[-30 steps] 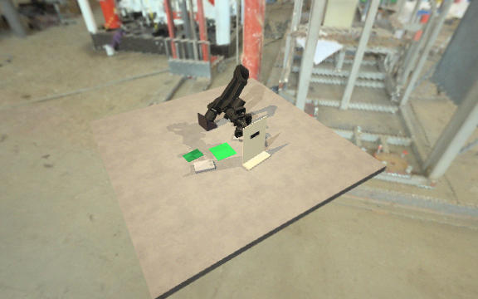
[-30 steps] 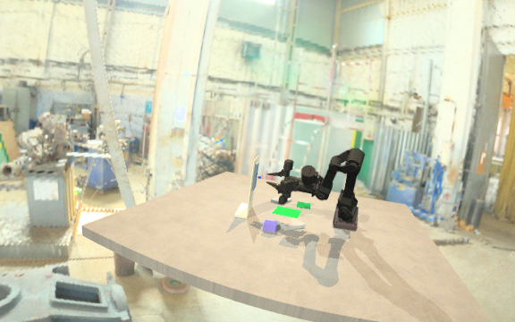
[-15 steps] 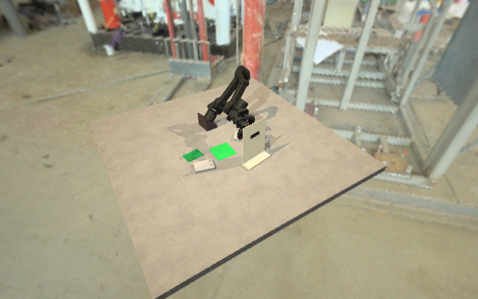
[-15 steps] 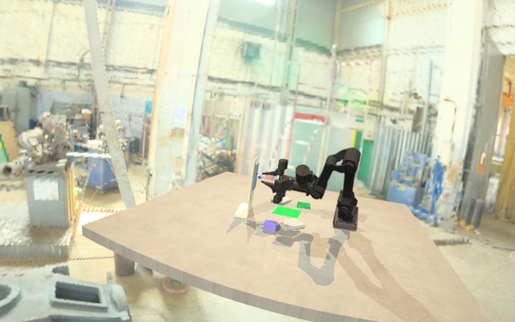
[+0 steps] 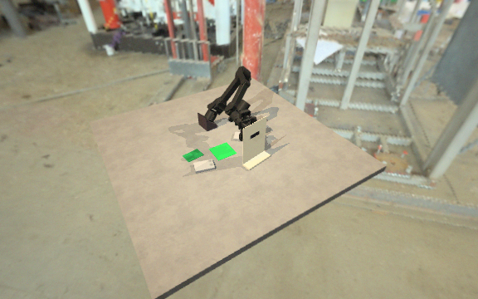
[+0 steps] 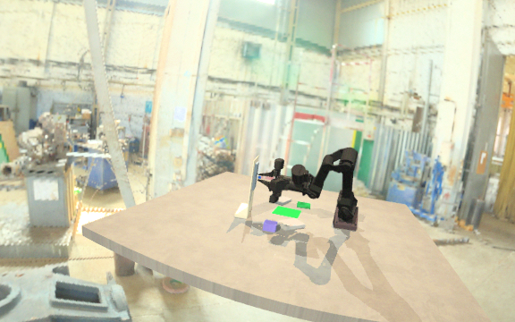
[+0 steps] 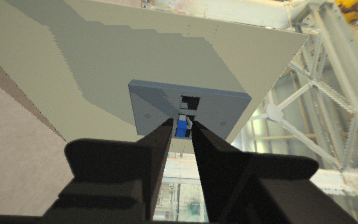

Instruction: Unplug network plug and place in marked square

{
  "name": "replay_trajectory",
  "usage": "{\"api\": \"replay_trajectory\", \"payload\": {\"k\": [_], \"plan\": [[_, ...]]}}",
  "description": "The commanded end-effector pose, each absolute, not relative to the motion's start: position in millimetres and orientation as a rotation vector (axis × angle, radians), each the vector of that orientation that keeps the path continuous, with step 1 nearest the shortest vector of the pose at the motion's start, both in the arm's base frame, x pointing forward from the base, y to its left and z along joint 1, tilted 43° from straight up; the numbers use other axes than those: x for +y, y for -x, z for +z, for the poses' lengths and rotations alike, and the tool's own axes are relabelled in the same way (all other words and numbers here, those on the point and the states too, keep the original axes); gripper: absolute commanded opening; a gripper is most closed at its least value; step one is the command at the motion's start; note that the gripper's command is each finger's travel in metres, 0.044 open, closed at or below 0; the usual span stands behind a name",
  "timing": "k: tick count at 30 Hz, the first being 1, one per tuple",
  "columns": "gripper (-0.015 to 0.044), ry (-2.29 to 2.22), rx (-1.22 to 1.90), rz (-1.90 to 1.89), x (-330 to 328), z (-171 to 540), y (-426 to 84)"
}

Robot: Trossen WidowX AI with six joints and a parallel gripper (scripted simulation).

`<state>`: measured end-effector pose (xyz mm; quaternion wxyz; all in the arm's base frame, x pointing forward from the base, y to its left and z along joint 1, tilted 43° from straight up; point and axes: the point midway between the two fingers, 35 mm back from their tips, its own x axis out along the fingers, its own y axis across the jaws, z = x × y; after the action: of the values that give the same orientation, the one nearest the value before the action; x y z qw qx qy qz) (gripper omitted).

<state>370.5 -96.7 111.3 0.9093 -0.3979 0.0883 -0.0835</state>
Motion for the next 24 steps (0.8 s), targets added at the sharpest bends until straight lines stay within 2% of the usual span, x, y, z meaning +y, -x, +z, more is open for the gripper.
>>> {"api": "replay_trajectory", "payload": {"k": [1,12,24], "plan": [[0.007,0.821,0.184,-0.177,-97.7,111.5,-371.6],[0.0,0.821,0.184,-0.177,-97.7,111.5,-371.6],[0.0,0.821,0.185,-0.177,-97.1,111.1,-365.4]]}}
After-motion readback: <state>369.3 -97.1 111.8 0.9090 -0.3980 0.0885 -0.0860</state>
